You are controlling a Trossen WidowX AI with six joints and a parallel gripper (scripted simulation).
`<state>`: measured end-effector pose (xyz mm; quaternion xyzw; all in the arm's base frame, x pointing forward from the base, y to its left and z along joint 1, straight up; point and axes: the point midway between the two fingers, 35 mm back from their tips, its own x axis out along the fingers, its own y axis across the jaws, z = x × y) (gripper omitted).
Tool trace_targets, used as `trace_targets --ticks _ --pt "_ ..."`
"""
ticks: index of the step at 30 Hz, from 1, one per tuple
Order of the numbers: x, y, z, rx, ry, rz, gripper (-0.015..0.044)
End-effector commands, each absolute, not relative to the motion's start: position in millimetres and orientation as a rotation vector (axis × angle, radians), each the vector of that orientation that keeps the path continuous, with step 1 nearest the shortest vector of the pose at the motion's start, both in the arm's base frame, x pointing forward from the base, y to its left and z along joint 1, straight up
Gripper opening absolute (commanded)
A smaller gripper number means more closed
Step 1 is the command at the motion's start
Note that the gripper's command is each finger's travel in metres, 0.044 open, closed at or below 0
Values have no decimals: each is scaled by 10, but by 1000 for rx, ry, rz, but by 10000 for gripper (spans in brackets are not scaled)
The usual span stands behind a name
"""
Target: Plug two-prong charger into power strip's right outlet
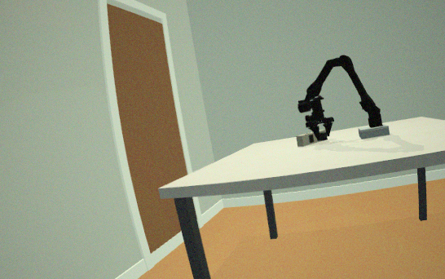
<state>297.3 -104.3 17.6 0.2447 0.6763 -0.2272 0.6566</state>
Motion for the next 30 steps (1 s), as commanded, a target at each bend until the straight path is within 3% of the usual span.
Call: trace_targets --ticks 1,30 --pt "2937 -1026 164 556 1536 -523 440" --pt "2669 -784 166 557 1539 -522 440"
